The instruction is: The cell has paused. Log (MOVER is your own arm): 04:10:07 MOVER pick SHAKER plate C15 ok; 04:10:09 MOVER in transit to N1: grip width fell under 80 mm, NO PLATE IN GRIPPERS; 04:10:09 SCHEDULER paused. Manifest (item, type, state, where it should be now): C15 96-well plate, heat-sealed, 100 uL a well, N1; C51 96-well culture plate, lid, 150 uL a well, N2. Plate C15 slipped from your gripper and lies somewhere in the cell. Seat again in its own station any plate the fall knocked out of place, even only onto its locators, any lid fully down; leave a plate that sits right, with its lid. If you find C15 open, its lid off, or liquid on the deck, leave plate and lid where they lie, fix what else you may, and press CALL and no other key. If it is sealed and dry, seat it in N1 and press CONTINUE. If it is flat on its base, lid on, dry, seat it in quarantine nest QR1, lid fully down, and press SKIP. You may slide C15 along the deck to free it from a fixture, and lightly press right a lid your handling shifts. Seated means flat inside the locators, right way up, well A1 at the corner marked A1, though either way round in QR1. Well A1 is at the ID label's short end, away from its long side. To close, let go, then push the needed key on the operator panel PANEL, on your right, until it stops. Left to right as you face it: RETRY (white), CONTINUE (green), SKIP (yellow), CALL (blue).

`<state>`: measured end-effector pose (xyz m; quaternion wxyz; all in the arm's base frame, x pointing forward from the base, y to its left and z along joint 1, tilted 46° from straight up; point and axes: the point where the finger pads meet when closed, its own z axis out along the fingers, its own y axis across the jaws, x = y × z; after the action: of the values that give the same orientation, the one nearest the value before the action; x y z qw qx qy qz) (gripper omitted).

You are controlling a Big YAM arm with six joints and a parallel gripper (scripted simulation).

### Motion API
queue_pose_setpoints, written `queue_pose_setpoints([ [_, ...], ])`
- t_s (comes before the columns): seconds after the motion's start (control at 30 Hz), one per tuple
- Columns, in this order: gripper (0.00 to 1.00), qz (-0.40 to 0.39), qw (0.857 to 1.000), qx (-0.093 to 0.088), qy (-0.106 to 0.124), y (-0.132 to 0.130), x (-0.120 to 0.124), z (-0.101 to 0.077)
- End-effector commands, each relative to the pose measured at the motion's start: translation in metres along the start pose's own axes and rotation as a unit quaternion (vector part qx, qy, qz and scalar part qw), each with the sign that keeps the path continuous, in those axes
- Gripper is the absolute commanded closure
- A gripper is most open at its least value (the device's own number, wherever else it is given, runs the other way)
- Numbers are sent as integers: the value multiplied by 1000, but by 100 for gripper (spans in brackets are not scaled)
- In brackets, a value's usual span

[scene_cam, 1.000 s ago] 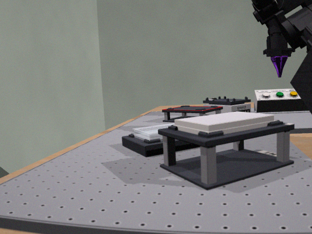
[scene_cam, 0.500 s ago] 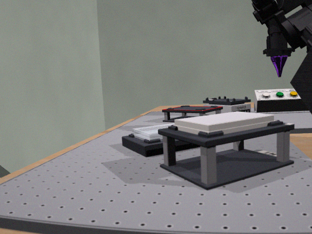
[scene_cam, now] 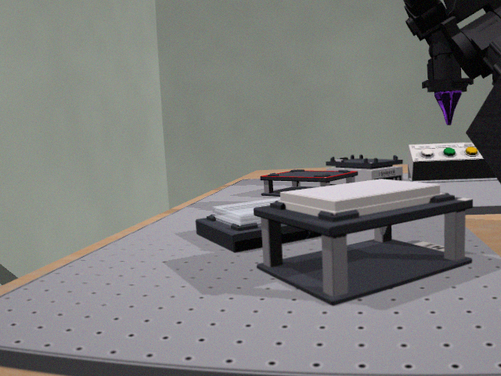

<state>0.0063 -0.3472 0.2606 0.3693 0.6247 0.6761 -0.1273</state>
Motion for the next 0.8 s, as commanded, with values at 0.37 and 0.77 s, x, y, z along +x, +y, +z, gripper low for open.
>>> queue_pose_setpoints([
  [0.37,100,5,1000,-4,0,2,-2,21],
  [0.77,100,5,1000,-4,0,2,-2,35],
])
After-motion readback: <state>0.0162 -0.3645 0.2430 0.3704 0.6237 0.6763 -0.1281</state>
